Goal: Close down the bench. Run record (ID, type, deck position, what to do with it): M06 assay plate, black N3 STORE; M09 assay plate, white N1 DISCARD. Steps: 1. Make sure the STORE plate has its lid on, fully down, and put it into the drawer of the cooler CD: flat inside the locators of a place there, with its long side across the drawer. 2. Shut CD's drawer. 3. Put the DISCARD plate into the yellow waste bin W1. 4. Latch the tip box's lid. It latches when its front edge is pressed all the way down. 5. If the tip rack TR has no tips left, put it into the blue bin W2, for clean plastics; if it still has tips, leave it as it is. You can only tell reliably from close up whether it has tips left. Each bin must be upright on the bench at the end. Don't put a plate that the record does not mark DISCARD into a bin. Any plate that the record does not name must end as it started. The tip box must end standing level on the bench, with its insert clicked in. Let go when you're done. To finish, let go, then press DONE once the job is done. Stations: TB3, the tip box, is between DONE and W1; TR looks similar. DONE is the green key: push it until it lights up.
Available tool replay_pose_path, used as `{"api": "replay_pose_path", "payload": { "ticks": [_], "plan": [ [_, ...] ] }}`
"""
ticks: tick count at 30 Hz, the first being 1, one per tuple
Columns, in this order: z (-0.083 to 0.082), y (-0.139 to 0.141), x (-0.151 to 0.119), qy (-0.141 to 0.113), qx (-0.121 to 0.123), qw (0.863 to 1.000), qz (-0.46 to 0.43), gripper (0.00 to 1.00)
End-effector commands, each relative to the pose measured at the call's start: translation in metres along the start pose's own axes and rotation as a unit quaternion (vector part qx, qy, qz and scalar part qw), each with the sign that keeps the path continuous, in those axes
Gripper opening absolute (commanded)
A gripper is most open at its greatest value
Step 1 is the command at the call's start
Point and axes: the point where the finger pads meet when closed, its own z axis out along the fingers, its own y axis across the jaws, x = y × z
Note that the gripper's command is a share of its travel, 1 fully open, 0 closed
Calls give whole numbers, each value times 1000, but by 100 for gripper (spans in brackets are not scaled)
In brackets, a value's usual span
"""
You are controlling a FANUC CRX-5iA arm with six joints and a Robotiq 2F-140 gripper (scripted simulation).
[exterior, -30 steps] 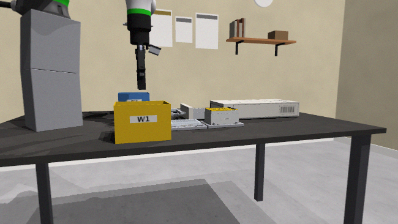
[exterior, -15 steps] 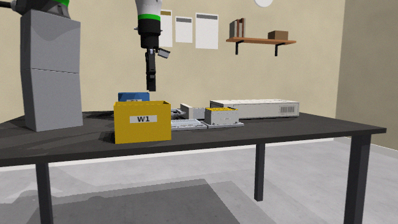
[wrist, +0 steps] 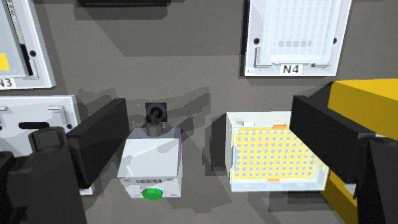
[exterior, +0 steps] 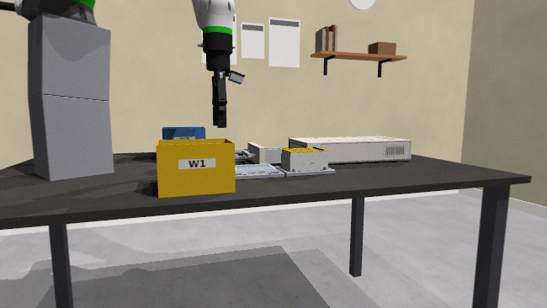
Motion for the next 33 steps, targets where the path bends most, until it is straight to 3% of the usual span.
{"api": "replay_pose_path", "payload": {
  "ticks": [1, 33],
  "plan": [
    [2, -10, 14, 0, -1, 1000, 0, 88],
    [19, -77, 102, 1, -1, 1000, 0, 88]
  ]
}}
